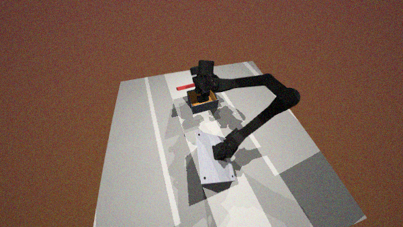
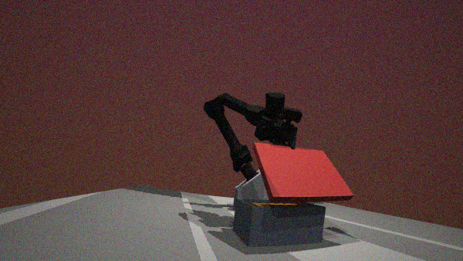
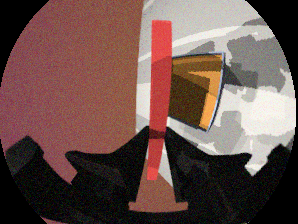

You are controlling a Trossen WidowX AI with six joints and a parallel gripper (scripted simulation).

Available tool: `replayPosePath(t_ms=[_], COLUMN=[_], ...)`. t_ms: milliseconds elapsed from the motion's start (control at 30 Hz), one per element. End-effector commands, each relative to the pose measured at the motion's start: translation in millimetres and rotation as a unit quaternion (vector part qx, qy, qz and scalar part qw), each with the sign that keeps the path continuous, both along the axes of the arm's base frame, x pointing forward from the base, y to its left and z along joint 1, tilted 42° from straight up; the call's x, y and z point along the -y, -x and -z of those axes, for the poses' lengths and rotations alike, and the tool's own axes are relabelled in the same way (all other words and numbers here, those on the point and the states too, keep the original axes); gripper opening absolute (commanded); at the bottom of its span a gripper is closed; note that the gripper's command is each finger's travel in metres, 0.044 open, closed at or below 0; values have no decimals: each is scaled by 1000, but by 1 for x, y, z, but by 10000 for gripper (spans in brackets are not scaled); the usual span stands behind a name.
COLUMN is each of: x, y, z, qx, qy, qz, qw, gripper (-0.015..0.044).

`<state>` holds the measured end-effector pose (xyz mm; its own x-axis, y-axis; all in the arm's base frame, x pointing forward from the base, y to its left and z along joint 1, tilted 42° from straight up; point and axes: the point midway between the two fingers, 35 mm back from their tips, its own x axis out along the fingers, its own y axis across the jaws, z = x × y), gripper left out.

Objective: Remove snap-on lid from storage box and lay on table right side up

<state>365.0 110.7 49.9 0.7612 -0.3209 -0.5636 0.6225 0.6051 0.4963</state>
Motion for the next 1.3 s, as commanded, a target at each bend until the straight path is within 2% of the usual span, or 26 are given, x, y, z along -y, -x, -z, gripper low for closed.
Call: replayPosePath(t_ms=[0, 1267], x=[-10, -64], y=[3, 26], z=[5, 54], qx=[4, 4], qy=[-3, -5], qz=[-2, -2], qw=[1000, 1000], gripper=[0, 0])
